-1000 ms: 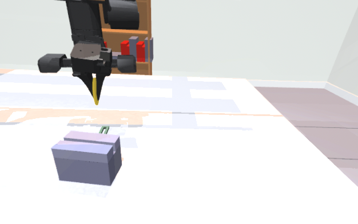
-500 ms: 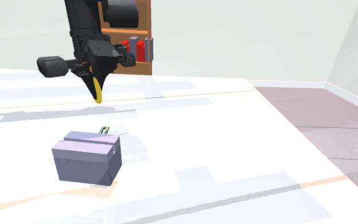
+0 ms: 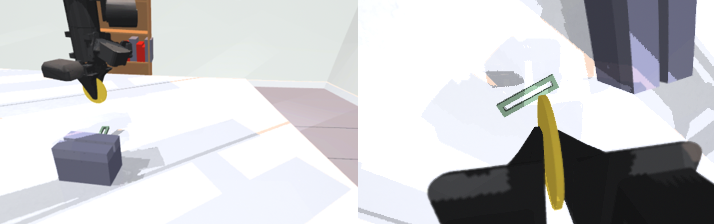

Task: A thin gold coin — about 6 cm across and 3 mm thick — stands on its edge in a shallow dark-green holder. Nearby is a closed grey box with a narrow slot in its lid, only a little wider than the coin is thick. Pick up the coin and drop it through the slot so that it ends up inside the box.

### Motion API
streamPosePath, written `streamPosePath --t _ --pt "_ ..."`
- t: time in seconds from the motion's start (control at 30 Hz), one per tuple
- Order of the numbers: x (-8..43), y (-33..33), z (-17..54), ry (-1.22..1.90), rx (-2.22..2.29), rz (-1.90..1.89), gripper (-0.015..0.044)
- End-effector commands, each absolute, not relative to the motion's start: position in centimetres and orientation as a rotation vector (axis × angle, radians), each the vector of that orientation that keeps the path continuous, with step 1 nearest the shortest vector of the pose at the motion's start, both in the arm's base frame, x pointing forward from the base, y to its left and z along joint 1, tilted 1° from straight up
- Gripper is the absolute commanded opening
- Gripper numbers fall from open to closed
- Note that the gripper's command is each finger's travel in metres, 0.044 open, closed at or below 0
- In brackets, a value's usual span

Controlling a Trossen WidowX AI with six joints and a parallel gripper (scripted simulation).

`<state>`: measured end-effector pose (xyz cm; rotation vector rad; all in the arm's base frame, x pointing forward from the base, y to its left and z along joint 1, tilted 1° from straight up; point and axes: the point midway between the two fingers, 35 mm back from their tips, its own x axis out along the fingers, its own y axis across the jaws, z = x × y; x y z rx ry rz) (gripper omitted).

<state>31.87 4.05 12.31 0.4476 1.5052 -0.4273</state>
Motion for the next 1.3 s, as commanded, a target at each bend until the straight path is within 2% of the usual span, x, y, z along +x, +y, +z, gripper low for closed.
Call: streamPosePath --t 0.0,0.33,1.27 --pt "31.6 4.0 12.2 1.532 0.335 -0.318 0.0" --pt "31.6 3.8 12.2 1.541 0.267 -0.251 0.0" --pt "32.3 -3.3 12.2 1.539 0.262 -0.255 0.0"
